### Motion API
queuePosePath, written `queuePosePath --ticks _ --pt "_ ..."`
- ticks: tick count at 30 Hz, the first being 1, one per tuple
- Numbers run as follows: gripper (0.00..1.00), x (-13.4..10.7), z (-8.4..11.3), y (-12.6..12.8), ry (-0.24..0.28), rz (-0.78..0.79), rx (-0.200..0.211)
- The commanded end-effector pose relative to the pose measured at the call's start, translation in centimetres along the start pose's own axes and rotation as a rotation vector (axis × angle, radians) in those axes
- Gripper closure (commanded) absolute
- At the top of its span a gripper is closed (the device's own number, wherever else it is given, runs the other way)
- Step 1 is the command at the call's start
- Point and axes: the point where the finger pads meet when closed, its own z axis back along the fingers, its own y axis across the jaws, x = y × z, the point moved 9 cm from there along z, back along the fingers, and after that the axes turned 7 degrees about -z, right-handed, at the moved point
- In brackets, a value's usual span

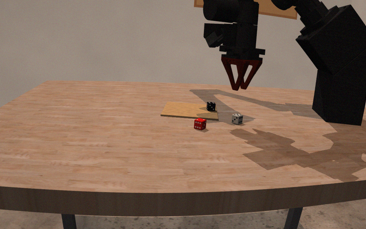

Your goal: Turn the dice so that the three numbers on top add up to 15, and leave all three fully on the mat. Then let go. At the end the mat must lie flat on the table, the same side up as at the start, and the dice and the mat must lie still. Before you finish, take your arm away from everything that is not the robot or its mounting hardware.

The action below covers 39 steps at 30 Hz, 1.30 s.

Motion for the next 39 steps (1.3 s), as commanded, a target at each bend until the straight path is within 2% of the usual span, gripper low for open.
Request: queuePosePath --ticks 1,26,39 --pt "0.66 -0.46 -0.09 -0.17 0.002 -0.002 0.001" --pt "0.66 -0.42 -0.12 -0.13 0.001 0.004 0.003" --pt "0.66 0.07 -0.88 -0.11 -0.005 0.002 -0.004"
